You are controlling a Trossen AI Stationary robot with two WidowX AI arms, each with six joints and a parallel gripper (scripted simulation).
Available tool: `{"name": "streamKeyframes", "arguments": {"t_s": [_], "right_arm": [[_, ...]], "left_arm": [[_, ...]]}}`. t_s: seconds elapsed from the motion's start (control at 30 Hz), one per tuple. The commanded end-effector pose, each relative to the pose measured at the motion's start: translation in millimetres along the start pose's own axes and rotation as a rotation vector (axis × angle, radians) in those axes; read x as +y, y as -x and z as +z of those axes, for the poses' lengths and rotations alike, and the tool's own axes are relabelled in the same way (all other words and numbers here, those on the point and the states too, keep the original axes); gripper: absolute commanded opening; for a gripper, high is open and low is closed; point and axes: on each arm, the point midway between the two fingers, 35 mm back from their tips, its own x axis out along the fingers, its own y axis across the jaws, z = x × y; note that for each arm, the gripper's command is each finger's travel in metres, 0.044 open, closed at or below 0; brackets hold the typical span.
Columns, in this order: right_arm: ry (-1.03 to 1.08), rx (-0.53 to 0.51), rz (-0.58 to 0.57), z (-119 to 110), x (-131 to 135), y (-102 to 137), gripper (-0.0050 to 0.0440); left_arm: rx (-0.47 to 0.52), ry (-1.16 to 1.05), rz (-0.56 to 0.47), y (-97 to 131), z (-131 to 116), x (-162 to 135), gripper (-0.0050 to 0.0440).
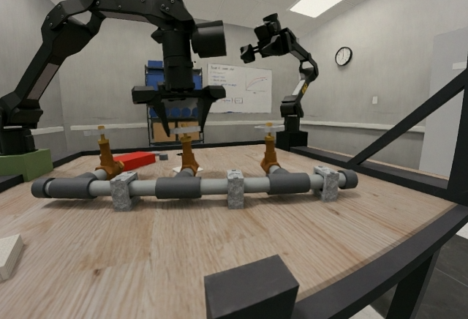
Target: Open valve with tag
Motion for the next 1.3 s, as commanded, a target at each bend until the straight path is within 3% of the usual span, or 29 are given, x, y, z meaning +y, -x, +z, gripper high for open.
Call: {"name": "streamKeyframes", "arguments": {"t_s": [0.0,0.17,0.37,0.47,0.73,0.87,0.97,1.03,1.13,1.27], "right_arm": [[0.000,-0.028,0.001,9,1,5,0.0400],[0.000,-0.028,0.001,9,1,5,0.0400],[0.000,-0.028,0.001,9,1,5,0.0400],[0.000,-0.028,0.001,9,1,5,0.0400],[0.000,-0.028,0.001,9,1,5,0.0400],[0.000,-0.028,0.001,9,1,5,0.0400],[0.000,-0.028,0.001,9,1,5,0.0400],[0.000,-0.028,0.001,9,1,5,0.0400],[0.000,-0.028,0.001,9,1,5,0.0400],[0.000,-0.028,0.001,9,1,5,0.0400]], "left_arm": [[0.013,0.026,-0.018,12,-1,-2,0.0295],[0.013,0.026,-0.018,12,-1,-2,0.0295],[0.013,0.022,-0.019,13,0,-2,0.0440],[0.009,0.026,-0.013,8,-1,-3,0.0440],[0.002,0.001,-0.071,31,-10,4,0.0440],[-0.022,-0.132,-0.186,65,-22,7,0.0440],[-0.054,-0.280,-0.227,77,-22,4,0.0440],[-0.072,-0.378,-0.223,78,-21,4,0.0440],[-0.097,-0.523,-0.163,58,-17,5,0.0440],[-0.093,-0.670,-0.155,61,-19,5,0.0440]]}}
